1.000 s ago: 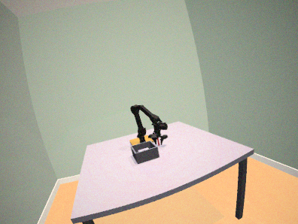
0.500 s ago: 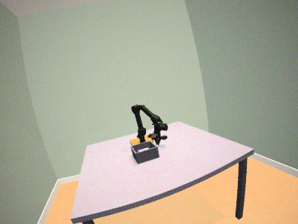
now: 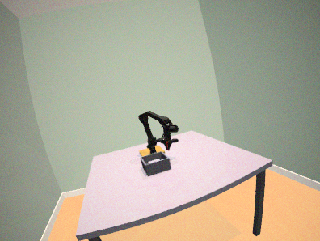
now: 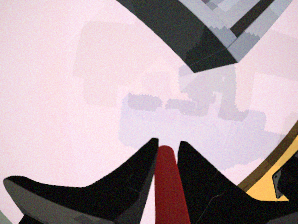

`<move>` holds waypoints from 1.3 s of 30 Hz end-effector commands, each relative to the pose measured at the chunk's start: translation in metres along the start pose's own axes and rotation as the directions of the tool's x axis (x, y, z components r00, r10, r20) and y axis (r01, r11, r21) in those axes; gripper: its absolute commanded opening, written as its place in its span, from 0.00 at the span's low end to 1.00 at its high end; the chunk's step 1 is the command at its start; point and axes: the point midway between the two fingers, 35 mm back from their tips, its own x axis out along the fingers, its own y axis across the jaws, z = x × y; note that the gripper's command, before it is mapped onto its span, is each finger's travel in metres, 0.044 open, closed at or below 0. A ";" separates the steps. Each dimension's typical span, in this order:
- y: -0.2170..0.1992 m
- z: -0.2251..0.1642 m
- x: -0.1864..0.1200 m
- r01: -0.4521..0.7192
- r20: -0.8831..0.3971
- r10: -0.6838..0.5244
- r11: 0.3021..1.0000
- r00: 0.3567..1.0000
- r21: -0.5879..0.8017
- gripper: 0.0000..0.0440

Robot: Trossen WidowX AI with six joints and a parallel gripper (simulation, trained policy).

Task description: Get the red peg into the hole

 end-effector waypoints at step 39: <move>-0.014 0.177 0.014 -0.028 0.161 -0.015 0.964 0.987 0.263 0.00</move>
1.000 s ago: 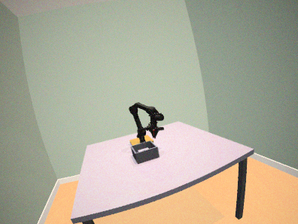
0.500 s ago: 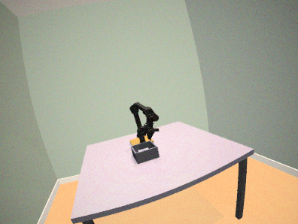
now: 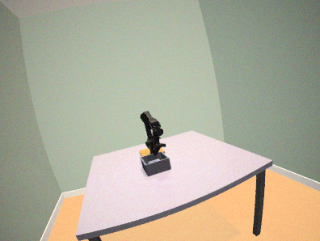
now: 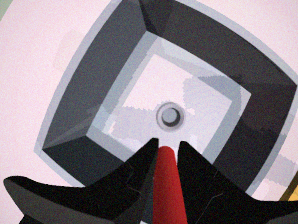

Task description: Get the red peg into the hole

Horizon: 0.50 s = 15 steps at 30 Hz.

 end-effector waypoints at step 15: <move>-0.004 0.011 0.051 -0.008 -0.100 -0.006 0.989 0.995 -0.145 0.02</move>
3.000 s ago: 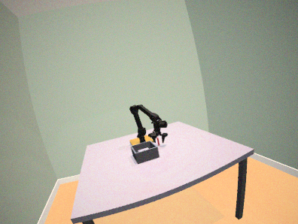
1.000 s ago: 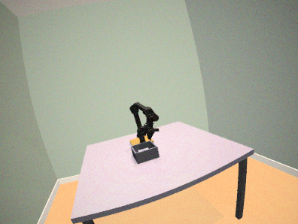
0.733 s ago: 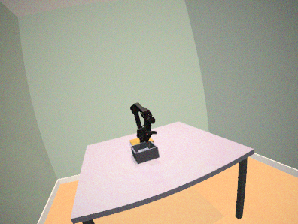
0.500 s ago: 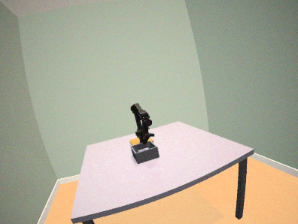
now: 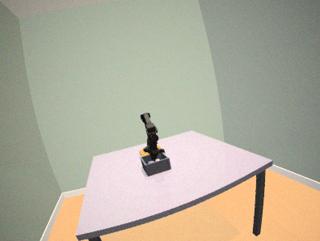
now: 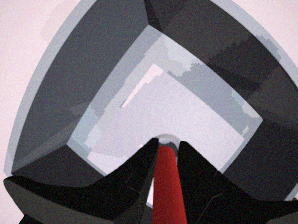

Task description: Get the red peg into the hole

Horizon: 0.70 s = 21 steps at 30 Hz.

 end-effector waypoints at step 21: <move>0.017 0.027 0.000 -0.022 -0.105 0.012 0.995 0.994 -0.099 0.42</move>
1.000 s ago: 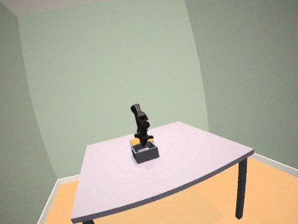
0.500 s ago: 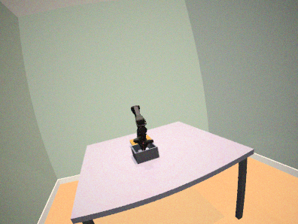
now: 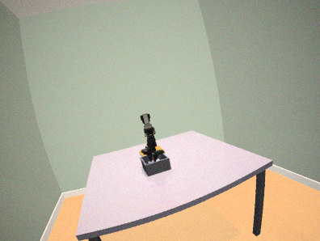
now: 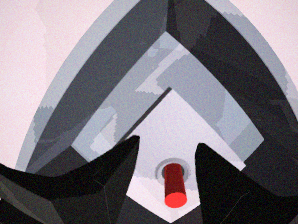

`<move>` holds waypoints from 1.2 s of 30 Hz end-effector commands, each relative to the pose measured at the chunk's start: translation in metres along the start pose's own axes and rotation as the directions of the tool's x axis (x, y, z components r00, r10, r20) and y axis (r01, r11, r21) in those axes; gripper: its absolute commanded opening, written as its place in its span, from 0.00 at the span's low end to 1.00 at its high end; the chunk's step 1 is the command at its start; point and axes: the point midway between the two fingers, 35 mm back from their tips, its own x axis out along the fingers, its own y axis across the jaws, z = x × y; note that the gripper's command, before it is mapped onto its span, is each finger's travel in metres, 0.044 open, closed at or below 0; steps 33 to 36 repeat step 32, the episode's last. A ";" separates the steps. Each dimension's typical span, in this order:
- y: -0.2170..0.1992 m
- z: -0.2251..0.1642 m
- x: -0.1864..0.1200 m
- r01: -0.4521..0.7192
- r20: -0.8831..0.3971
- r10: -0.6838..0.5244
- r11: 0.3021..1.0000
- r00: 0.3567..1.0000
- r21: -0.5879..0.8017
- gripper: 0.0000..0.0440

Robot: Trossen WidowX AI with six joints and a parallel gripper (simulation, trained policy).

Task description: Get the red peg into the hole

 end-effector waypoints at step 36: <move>0.057 0.034 -0.059 0.073 -0.219 -0.056 0.995 0.974 0.067 0.58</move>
